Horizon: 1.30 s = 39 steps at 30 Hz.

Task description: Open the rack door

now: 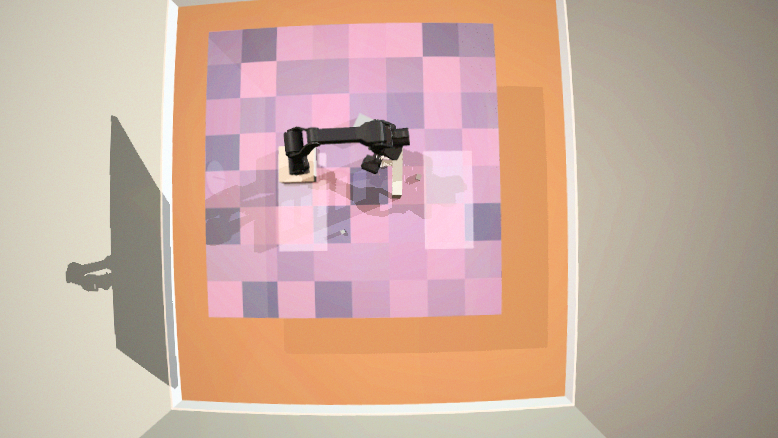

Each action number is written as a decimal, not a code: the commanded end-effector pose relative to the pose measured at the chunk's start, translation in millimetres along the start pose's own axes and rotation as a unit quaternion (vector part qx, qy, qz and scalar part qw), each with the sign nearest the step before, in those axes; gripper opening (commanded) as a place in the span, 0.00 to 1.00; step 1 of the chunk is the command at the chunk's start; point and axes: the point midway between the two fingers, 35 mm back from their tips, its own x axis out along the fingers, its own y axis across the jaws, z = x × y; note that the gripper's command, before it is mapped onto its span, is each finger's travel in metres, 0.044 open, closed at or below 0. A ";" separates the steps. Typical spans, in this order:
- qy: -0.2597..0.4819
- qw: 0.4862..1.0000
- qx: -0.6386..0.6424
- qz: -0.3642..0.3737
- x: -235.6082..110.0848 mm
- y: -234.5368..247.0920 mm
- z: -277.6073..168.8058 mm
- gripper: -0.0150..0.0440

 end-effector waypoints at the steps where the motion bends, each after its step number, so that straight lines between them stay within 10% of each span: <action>1: -0.002 0.994 0.106 -0.001 0.1 -0.5 0.7 0.75; 25: -0.002 0.775 0.632 0.000 0.0 -0.3 0.9 0.75; 39: -0.002 0.773 0.635 0.000 0.0 -0.3 0.9 0.73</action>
